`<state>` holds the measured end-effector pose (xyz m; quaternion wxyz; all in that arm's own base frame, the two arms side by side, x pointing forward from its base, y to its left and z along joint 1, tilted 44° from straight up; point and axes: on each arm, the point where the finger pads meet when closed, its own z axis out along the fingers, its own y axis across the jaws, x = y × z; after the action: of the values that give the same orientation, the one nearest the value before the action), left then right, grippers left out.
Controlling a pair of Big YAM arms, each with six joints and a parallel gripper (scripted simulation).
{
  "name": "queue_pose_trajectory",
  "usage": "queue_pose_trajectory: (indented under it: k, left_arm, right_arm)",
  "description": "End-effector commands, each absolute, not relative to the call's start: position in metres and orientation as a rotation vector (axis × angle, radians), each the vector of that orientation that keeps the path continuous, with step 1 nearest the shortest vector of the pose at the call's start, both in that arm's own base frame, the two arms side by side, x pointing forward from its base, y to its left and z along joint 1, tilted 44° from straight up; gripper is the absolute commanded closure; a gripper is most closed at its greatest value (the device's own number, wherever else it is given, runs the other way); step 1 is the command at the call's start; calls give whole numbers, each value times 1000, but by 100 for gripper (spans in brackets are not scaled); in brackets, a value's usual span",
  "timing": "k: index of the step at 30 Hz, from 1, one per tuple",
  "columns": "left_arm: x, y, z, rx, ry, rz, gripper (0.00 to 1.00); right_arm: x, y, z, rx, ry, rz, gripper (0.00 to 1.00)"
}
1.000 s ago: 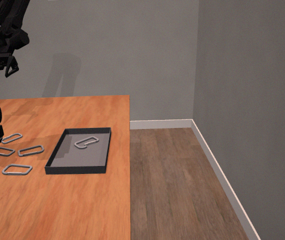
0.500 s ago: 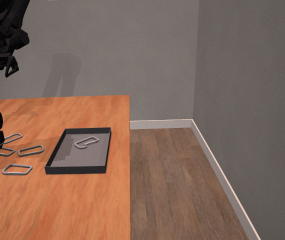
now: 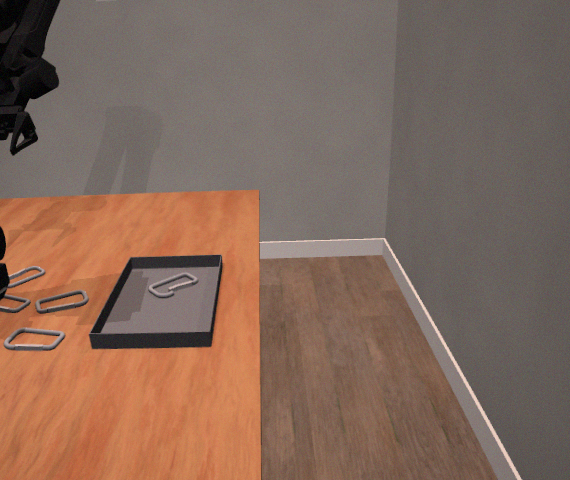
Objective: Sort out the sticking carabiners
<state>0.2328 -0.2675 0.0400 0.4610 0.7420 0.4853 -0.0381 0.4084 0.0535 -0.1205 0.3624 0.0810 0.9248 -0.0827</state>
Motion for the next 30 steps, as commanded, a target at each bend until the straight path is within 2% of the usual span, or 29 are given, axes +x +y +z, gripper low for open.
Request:
queue_pose_trajectory:
  k: [1,2,4,5,12,13,14,20,30]
  left_arm:
    - [235,-270,41,1834,1183,-90,0]
    - [235,-270,41,1834,1183,-90,0]
    - [235,-270,41,1834,1183,-90,0]
    - [235,-270,41,1834,1183,-90,0]
    - [235,-270,41,1834,1183,-90,0]
    - [235,-270,41,1834,1183,-90,0]
    - [235,-270,41,1834,1183,-90,0]
    - [235,-270,41,1834,1183,-90,0]
    - [235,-270,41,1834,1183,-90,0]
  right_arm:
    - [409,54,-118,208,2376,-209,44]
    - [409,54,-118,208,2376,-209,44]
    - [409,54,-118,208,2376,-209,22]
    - [409,54,-118,208,2376,-209,17]
    - [409,54,-118,208,2376,-209,17]
    - [413,57,-112,191,2363,-205,6]
    - [410,63,-111,167,2373,-204,0]
    - [403,77,-95,188,2358,-185,0]
    - [408,90,-96,742,2080,-148,0]
